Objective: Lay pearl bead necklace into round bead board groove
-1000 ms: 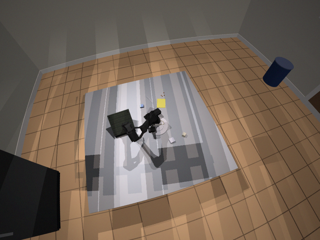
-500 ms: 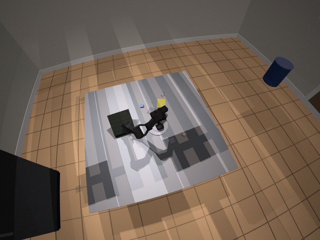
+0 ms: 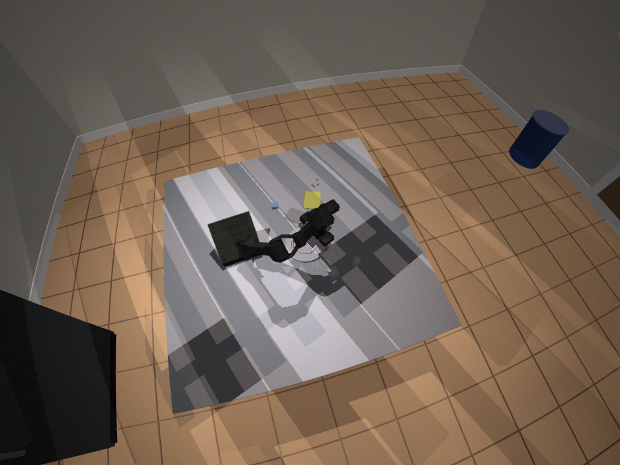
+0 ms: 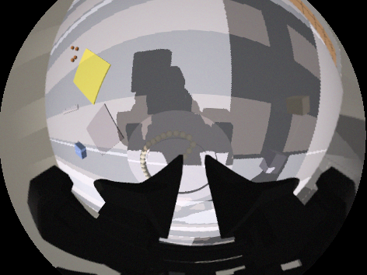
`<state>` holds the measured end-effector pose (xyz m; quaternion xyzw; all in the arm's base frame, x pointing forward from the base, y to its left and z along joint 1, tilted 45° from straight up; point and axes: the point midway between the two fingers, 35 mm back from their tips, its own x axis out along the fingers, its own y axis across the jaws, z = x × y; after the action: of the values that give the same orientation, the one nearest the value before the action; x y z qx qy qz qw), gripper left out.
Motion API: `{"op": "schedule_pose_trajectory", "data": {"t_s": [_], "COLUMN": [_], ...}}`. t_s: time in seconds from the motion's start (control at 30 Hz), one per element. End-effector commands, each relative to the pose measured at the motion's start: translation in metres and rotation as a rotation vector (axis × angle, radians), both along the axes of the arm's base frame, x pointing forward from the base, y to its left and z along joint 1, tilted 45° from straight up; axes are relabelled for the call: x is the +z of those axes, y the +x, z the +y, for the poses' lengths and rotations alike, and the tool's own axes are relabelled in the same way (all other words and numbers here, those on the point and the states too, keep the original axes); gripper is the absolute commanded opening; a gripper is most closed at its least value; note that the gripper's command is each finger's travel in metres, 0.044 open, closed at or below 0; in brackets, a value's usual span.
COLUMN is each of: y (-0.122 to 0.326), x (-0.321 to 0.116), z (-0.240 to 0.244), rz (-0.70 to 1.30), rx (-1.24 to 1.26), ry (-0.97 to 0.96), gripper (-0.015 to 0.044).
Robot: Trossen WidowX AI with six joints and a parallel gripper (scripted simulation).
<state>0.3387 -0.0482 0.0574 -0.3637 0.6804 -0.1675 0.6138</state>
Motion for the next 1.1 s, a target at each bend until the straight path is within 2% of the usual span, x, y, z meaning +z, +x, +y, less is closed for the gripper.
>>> {"op": "schedule_pose_trajectory", "data": {"t_s": [0.0, 0.93, 1.07], "y": [0.002, 0.002, 0.002], "x": [-0.007, -0.028, -0.025], "z": [-0.007, -0.027, -0.026], "rz": [0.008, 0.008, 0.002], "rx": [0.006, 0.006, -0.001], "ry": [-0.006, -0.008, -0.002], "gripper": [0.012, 0.012, 0.0015]}}
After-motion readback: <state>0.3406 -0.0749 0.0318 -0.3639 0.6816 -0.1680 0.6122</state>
